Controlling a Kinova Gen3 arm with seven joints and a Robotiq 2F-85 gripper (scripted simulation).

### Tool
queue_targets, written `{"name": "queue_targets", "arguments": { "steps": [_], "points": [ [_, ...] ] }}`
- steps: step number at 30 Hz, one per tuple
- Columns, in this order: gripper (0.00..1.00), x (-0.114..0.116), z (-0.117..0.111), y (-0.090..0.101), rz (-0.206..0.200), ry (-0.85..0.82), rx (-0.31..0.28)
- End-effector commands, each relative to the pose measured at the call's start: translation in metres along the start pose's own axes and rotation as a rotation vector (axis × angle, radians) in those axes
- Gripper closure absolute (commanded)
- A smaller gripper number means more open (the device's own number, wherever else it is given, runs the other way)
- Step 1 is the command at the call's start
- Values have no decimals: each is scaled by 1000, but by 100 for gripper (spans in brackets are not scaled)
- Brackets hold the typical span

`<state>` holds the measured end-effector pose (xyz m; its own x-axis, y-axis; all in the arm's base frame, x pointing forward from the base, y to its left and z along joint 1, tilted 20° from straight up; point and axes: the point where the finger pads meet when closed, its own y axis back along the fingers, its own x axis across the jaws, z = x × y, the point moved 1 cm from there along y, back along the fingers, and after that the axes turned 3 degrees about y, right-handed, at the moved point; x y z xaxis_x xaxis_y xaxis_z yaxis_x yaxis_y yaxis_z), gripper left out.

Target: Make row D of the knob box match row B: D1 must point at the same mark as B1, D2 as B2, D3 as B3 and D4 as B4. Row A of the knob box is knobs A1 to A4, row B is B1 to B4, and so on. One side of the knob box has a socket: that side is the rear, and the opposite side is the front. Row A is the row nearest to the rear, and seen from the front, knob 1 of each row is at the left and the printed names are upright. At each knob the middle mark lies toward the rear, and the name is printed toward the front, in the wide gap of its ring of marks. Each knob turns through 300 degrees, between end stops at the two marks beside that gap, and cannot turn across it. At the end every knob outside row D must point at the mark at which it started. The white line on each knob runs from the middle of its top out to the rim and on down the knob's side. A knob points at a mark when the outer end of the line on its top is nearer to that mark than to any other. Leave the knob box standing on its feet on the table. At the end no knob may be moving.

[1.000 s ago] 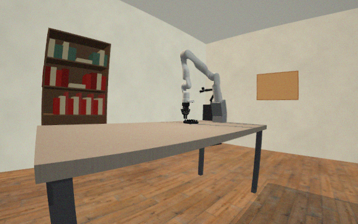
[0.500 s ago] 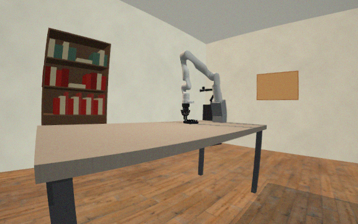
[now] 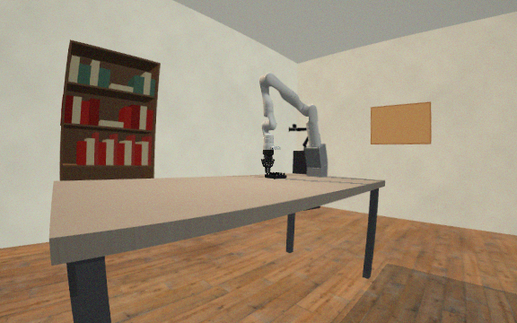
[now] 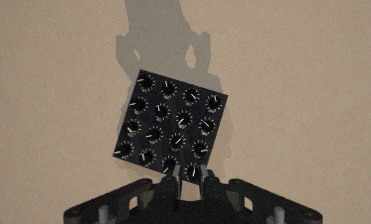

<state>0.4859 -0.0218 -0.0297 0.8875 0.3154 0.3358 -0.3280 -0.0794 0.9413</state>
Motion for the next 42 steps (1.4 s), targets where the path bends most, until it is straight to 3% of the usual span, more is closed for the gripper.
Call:
{"name": "queue_targets", "arguments": {
  "steps": [1,30,31,42],
  "points": [
    [81,1,1,-2,3,-5,-3],
    [81,1,1,-2,3,-5,-3],
    [92,1,1,-2,3,-5,-3],
    [92,0,1,-2,1,-5,-3]
  ]
}}
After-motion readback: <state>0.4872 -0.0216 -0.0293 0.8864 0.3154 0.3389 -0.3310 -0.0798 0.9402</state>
